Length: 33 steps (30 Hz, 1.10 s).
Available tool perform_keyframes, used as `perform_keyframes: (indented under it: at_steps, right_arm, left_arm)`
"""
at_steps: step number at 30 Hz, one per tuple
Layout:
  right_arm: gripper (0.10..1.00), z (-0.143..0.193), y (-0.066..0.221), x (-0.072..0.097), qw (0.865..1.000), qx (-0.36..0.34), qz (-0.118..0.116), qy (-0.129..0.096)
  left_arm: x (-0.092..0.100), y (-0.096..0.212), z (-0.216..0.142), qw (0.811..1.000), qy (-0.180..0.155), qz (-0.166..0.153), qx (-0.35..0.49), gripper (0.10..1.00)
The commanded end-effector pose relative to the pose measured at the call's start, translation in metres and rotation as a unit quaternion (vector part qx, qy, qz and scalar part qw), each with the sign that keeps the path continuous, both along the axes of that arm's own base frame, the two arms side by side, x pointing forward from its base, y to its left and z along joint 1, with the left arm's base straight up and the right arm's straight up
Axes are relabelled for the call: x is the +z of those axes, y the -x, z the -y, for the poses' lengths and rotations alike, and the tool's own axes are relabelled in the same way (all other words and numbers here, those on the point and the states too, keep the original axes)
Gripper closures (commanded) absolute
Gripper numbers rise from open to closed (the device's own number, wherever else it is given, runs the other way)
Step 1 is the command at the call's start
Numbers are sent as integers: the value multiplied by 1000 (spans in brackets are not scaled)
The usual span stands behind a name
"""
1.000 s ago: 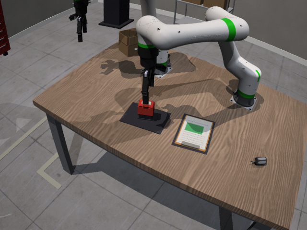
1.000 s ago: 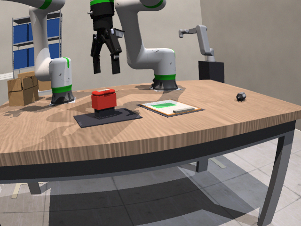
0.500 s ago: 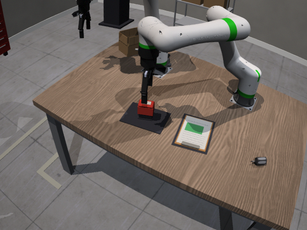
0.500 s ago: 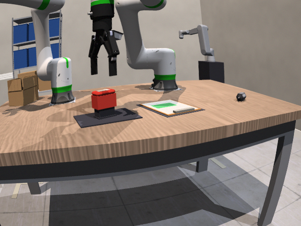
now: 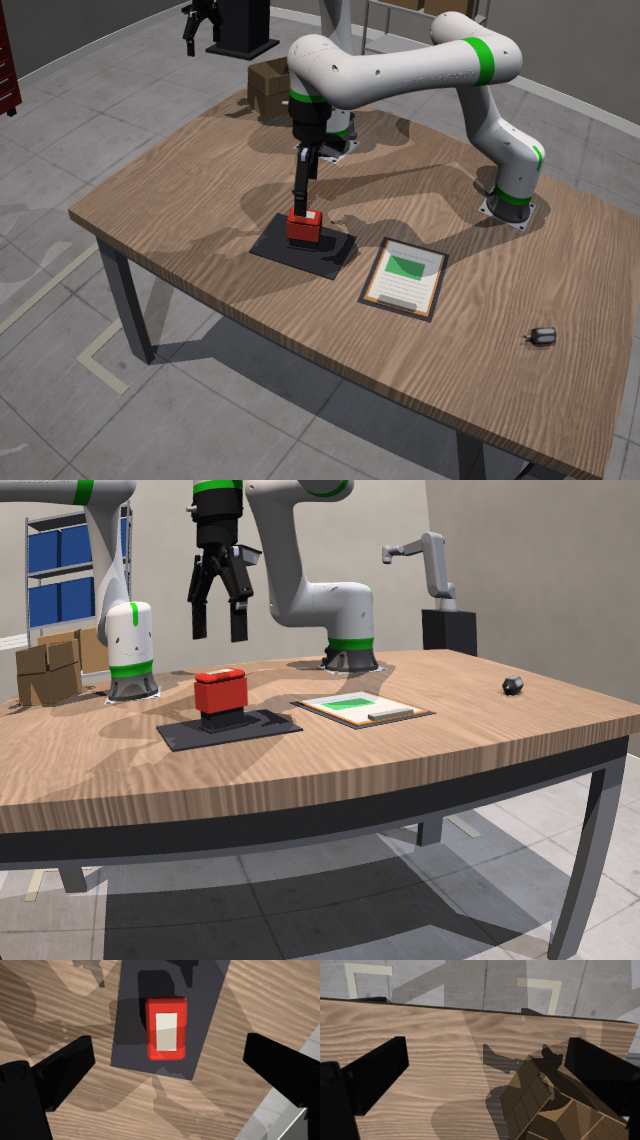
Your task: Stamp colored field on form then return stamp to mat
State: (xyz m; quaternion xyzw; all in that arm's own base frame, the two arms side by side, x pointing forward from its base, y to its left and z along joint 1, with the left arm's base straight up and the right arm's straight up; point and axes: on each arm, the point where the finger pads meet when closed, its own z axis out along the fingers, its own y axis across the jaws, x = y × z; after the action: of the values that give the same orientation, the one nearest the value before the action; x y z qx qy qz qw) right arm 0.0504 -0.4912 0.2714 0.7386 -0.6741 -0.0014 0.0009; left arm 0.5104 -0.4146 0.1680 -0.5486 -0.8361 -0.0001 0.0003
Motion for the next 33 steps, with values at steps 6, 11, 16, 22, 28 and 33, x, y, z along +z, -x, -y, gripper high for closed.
perform_keyframes:
  at_steps: [6,11,16,22,28,33]
  right_arm:
    - [98,9,39,1,999,-34,2,0]
    - [98,9,39,1,999,-34,2,0]
    - [98,9,39,1,999,-34,2,0]
    - [98,9,39,1,999,-34,2,0]
    - [98,9,39,1,999,-34,2,0]
    - [98,9,39,1,999,-34,2,0]
  left_arm:
    - [2,0,0,1000,1,1,0,98]
    - [12,-1,1,1000,1,1,0,98]
    - [46,0,0,1000,1,1,0,98]
    - [51,0,0,1000,1,1,0,98]
    - [51,0,0,1000,1,1,1,98]
    - [52,0,-3,1000,1,1,6,98]
